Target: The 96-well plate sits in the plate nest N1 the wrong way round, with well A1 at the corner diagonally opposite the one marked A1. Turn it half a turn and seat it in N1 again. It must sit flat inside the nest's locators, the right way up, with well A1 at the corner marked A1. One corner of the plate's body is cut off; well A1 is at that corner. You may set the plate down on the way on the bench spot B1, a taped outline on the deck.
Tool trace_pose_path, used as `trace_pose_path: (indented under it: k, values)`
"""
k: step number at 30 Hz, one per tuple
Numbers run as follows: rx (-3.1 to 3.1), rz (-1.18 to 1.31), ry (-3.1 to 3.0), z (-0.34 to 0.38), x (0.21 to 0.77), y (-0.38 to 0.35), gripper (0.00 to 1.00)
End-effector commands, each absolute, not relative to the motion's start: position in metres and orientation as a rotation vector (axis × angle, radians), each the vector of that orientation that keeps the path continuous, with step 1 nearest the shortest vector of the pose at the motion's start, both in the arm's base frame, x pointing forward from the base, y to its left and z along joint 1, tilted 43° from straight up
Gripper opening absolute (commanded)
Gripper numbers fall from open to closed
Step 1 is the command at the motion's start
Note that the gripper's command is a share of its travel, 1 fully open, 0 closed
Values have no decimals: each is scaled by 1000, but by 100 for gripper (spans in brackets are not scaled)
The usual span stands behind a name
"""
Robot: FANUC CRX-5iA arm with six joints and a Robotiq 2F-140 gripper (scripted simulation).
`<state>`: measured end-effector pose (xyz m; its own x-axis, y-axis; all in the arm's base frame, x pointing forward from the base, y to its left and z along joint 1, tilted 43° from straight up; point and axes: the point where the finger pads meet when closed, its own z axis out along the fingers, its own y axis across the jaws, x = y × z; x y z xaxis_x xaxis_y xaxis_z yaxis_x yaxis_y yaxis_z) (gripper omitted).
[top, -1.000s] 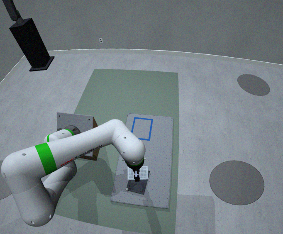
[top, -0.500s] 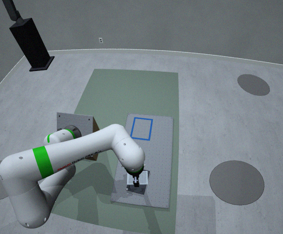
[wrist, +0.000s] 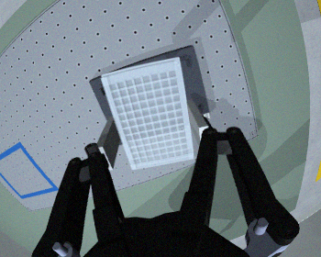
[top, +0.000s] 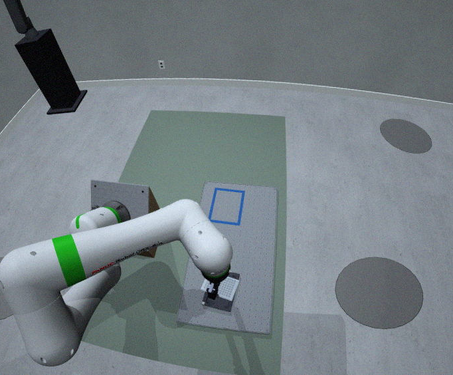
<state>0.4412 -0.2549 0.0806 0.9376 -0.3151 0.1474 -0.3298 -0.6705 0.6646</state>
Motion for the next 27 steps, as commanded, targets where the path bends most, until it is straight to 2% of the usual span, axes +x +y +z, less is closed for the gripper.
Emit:
trace_pose_path:
  k: [1,27]
  values:
    - [2297,114,-654,81,441,-255,0]
    - [1947,453,-1462,81,441,-255,0]
